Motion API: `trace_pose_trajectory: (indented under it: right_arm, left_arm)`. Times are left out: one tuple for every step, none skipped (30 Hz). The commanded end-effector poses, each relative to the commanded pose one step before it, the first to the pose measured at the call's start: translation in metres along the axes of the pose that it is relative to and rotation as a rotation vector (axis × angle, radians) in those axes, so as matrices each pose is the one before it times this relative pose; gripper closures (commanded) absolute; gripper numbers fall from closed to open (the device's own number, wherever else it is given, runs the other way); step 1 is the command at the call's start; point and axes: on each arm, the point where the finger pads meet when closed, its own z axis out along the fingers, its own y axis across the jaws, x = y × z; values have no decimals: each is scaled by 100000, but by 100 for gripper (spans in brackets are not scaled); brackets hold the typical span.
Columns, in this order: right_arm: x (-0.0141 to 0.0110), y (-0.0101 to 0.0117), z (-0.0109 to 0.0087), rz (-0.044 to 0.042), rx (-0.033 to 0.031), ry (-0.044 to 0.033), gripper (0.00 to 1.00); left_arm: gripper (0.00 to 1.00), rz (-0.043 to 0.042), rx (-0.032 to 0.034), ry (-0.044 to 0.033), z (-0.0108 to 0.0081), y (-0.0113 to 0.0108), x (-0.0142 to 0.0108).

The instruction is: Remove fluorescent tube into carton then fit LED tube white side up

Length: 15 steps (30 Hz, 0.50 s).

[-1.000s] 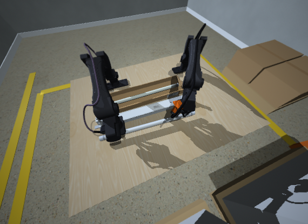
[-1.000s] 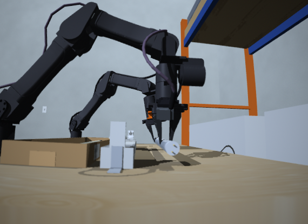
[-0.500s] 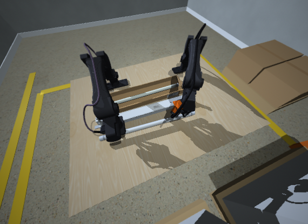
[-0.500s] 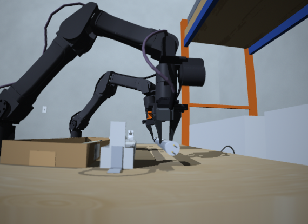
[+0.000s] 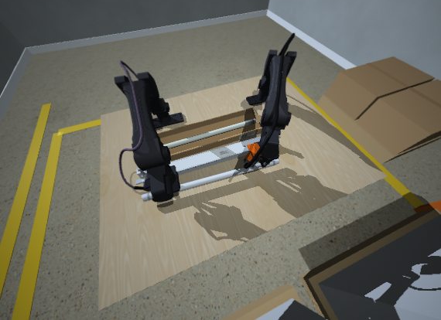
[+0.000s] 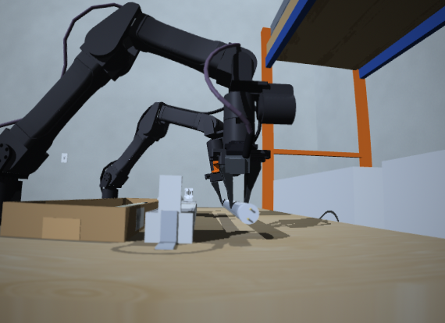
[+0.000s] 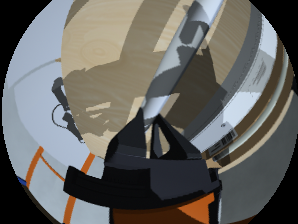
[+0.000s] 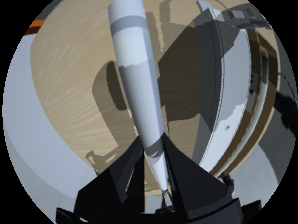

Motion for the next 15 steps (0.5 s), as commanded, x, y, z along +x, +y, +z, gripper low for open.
trace_pose_trajectory:
  right_arm:
    - [274,812,-1744,-261,-5741,-812,89]
    - [13,34,-27,-36,-176,-6,89]
    - [-106,-20,153,236,325,-21,89]
    - [-203,-327,452,464,984,-29,89]
    - [6,-706,668,-6,2422,-19,89]
    - [9,423,-542,6,-1316,20,89]
    - [-16,-94,312,23,-47,-4,89]
    - [-30,-264,56,108,322,-10,89]
    - [-33,-2,-63,131,364,-21,89]
    - [9,154,-424,-88,-204,11,89]
    - [0,0,0,0,0,0,89]
    - [0,0,0,0,0,0,89]
    - [-42,61,154,-153,88,153,89]
    - [-52,-366,-154,429,448,-161,89]
    - [52,73,459,-85,-661,18,89]
  left_arm:
    - [89,-1598,-5524,-2607,-2853,1425,165]
    - [89,-642,-3054,-1125,-273,750,-293]
    - [89,609,719,303,228,-275,-199]
    - [89,150,-760,-193,48,108,-195]
    - [89,83,-51,-22,69,-43,-92]
    - [89,269,1353,691,366,-571,113]
    - [89,638,2200,1111,606,-900,161]
    - [89,385,-795,-433,-128,124,-320]
    - [89,-131,-698,-186,-56,190,-38]
    - [89,-957,151,-664,-344,174,344]
    - [89,0,0,0,0,0,0]
    - [89,0,0,0,0,0,0]
    - [89,86,-670,-360,-23,338,-70]
    - [89,-459,-1790,-969,-695,497,-146]
    - [89,177,2186,1587,787,-725,355]
